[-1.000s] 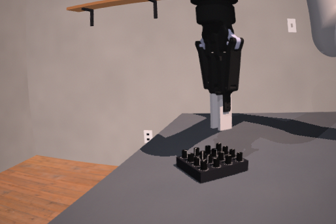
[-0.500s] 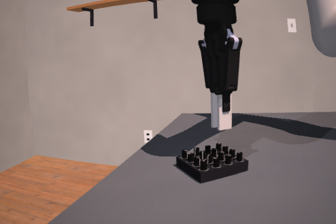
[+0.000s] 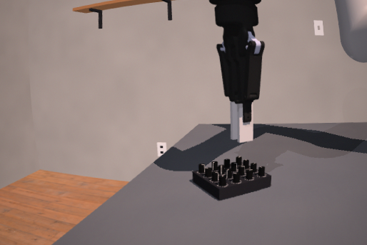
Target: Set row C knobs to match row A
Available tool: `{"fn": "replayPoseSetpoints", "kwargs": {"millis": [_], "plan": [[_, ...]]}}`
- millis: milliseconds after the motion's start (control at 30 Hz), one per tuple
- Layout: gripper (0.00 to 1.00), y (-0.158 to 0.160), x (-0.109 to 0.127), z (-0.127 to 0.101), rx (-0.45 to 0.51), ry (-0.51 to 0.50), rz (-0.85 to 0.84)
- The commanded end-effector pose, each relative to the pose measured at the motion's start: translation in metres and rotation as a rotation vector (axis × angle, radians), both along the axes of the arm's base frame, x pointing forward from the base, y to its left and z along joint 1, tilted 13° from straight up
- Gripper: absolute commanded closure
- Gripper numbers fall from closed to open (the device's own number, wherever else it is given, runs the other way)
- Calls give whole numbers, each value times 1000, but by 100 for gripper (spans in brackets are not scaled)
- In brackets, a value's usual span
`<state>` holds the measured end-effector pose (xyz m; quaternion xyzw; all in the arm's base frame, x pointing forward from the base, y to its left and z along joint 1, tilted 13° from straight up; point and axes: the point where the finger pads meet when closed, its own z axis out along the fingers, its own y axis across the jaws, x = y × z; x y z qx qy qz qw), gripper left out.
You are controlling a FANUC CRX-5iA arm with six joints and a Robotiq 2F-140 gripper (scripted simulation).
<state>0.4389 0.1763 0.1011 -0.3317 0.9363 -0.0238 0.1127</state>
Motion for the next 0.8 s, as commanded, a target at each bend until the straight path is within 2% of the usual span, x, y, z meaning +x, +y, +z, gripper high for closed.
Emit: {"fn": "replayPoseSetpoints", "kwargs": {"millis": [0, 767], "plan": [[88, 0, 0, 0, 0, 0, 0], [88, 0, 1, -3, 0, 0, 0]]}}
